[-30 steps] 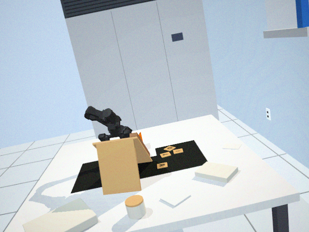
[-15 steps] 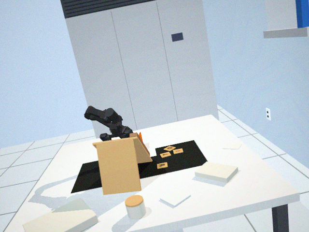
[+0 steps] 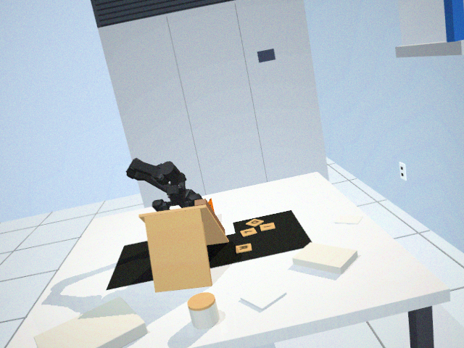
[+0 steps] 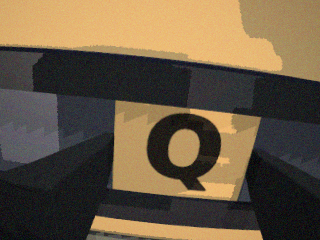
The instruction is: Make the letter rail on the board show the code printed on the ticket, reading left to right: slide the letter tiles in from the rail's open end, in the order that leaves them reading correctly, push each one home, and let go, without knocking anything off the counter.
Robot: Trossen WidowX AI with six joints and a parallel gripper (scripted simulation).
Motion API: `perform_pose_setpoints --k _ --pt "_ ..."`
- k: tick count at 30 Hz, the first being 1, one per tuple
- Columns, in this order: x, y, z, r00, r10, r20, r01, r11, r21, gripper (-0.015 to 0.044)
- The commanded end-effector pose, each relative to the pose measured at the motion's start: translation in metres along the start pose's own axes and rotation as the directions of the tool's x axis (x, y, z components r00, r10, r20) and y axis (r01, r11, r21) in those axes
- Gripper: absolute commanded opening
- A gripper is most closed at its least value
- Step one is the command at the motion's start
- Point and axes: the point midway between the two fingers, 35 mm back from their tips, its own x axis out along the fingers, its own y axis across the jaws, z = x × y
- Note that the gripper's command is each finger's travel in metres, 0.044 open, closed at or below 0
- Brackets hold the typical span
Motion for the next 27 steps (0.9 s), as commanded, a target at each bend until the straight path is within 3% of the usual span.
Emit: perform_pose_setpoints --k 1,27 --pt "0.001 0.002 0.0 1.0 -0.006 -0.002 0.006 1.0 0.0 0.0" --pt "0.001 0.018 0.0 1.0 -0.006 -0.002 0.006 1.0 0.001 0.0"
